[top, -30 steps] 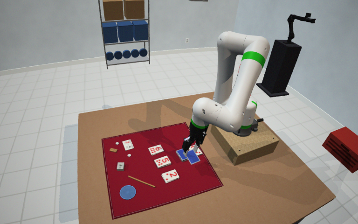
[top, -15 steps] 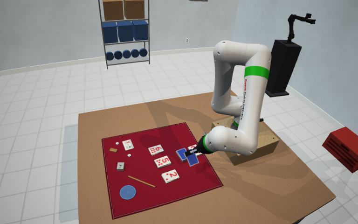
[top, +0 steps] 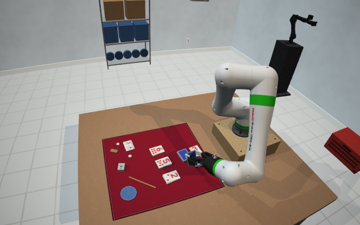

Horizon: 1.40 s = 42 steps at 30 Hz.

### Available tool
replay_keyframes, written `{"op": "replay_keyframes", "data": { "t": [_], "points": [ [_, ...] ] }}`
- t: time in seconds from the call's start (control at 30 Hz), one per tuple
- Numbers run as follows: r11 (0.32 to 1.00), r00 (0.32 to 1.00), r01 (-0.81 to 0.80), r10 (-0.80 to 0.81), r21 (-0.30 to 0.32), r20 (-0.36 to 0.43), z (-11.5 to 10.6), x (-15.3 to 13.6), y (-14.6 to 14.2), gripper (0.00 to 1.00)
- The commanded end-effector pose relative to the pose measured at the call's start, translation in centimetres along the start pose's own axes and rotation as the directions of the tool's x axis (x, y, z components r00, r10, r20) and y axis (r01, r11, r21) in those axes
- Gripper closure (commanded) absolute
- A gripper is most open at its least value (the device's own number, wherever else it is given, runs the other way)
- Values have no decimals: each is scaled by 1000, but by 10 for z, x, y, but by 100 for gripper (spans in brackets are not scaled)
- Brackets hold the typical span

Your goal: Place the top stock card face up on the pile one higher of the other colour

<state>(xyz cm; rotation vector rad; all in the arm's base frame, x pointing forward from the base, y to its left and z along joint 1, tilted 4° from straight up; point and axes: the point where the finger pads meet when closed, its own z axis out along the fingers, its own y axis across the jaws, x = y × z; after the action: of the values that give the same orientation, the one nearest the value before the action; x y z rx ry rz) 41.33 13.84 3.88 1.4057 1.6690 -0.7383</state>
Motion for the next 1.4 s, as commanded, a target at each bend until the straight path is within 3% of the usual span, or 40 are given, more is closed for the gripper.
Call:
{"op": "replay_keyframes", "data": {
  "t": [0.0,0.53,0.97,1.37],
  "points": [
    [1000,999,-1,1,-1,51,0,1,0,60],
    [1000,929,-1,1,-1,369,2,12,0,60],
    [1000,884,-1,1,-1,468,4,15,0,60],
    [1000,876,-1,1,-1,482,4,16,0,60]
  ]
}}
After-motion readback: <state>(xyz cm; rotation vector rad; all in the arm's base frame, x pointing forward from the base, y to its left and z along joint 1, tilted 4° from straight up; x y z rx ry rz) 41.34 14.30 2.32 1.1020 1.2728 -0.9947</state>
